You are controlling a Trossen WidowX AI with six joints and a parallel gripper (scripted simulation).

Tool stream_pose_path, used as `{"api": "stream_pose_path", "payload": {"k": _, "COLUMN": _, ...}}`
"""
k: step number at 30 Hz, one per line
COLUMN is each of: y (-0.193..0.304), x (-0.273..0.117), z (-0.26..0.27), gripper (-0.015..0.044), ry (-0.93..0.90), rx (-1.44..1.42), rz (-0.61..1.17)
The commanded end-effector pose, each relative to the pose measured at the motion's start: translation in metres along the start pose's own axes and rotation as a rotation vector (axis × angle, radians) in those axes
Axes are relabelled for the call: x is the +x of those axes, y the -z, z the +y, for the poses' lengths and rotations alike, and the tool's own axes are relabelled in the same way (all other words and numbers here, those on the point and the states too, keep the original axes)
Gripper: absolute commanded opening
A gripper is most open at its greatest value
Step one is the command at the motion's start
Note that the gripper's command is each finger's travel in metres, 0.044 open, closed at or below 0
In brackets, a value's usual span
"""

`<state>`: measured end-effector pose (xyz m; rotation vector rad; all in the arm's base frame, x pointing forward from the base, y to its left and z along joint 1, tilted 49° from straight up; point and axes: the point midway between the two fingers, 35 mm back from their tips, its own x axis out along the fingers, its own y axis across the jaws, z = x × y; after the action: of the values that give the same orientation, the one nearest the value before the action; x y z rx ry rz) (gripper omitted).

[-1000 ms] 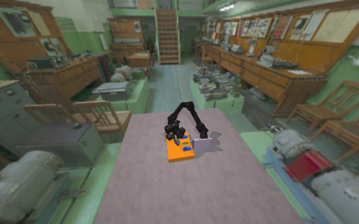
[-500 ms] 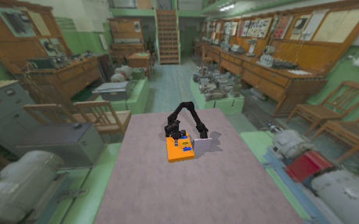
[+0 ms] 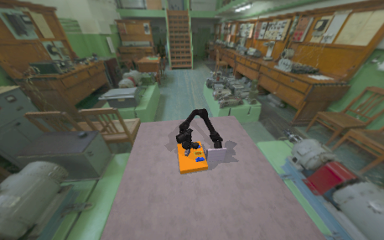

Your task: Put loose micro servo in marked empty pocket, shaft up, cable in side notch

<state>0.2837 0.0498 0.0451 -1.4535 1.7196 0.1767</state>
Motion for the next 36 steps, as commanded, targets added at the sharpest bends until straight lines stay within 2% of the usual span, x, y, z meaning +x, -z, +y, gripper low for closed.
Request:
{"api": "stream_pose_path", "payload": {"k": 1, "y": 0.001, "x": 0.0, "z": 0.0, "gripper": 0.0, "ry": 0.002, "rx": 0.117, "rz": 0.001}}
{"api": "stream_pose_path", "payload": {"k": 25, "y": 0.001, "x": 0.0, "z": 0.0, "gripper": 0.0, "ry": 0.002, "rx": 0.944, "rz": 0.0}}
{"api": "stream_pose_path", "payload": {"k": 36, "y": 0.008, "x": 0.0, "z": 0.011, "gripper": 0.0, "ry": 0.002, "rx": 0.967, "rz": 0.0}}
